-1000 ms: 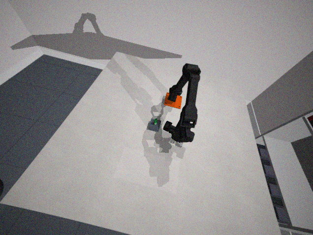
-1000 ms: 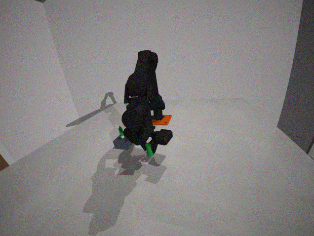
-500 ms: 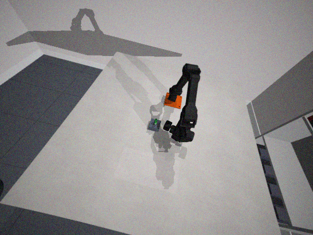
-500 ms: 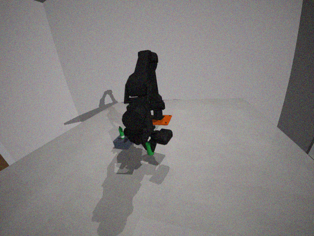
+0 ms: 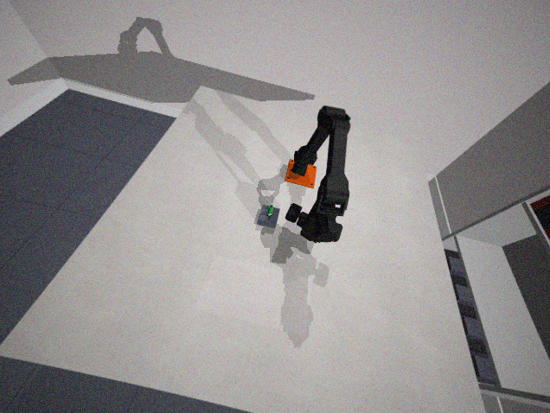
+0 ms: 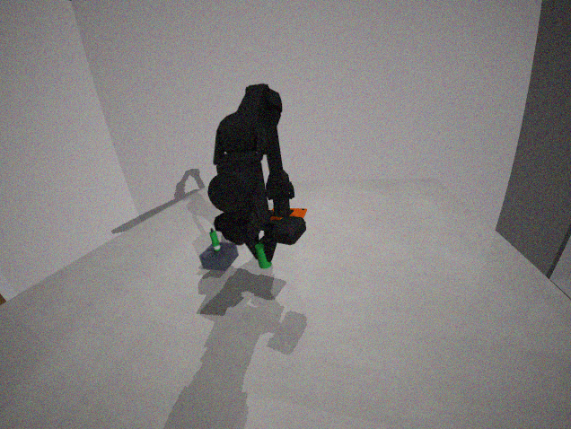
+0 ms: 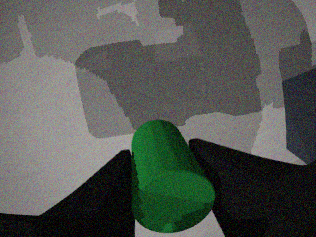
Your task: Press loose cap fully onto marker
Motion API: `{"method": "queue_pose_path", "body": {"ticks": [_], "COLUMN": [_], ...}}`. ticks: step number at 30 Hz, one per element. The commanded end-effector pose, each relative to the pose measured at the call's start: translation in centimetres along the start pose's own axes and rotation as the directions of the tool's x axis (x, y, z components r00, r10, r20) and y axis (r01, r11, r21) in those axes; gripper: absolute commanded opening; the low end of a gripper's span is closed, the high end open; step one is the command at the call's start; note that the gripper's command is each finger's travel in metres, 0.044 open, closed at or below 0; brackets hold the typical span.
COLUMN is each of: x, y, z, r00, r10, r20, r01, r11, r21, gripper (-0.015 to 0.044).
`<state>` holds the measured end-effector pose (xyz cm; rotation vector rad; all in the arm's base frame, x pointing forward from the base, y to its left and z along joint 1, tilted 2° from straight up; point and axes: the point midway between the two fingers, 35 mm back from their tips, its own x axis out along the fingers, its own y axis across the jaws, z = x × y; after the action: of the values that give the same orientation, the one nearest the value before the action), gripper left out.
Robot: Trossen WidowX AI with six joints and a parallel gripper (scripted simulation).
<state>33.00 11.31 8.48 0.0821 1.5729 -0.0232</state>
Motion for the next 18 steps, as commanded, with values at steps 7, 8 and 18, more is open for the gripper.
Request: {"method": "queue_pose_path", "body": {"ticks": [7,8,18], "x": [-2.2,-2.2,-3.6], "y": [0.0,-0.2,-3.9], "z": [0.1,0.1,0.6], "r00": [1.0,1.0,1.0], "r10": [0.005,0.005,0.001], "r20": [0.012,0.012,0.013], "r01": [-0.005,-0.005,-0.001], "r11": [1.0,1.0,1.0], "r21": [-0.003,-0.003,-0.003], "gripper": [0.0,0.0,0.0]}}
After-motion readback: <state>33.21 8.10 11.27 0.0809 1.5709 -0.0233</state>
